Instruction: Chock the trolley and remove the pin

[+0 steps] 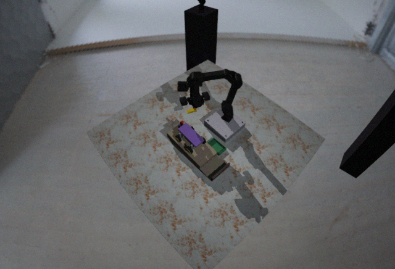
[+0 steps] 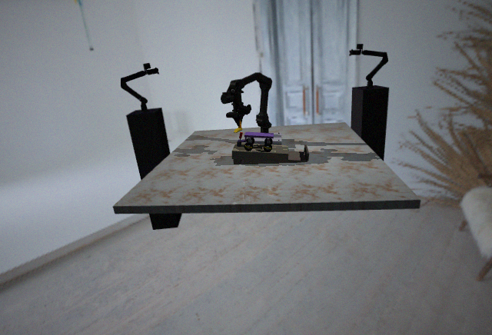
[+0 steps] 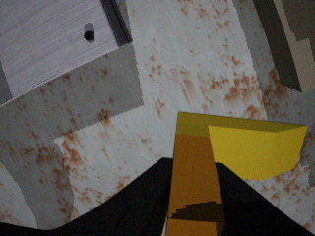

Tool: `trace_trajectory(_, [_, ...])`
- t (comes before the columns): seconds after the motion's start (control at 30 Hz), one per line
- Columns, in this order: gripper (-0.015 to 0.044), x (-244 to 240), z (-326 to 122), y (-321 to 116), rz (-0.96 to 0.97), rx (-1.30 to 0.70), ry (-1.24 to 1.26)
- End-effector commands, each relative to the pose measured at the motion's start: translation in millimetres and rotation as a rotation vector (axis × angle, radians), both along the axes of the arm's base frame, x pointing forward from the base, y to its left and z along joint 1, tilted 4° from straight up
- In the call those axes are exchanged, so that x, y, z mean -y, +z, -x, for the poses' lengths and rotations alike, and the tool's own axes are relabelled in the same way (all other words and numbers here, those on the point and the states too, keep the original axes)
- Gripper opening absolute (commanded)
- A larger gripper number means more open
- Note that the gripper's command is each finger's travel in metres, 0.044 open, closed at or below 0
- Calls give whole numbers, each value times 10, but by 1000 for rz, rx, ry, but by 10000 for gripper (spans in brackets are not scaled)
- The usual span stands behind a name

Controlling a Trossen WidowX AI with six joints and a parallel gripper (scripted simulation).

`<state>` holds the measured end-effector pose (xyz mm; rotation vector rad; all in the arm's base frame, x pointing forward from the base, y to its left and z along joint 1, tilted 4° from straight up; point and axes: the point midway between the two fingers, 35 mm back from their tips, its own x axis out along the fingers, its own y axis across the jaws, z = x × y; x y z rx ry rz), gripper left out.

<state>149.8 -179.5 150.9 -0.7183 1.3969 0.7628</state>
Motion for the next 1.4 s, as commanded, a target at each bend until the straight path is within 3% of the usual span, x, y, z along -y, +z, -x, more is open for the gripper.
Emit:
trace_trajectory(0.0, [0, -2, 2, -1, -4, -9, -141])
trace_trajectory(0.9, [0, 0, 2, 0, -29, -50, -1019])
trace_trajectory(1.37, [0, -160, -74, -1, -32, -54, -1091])
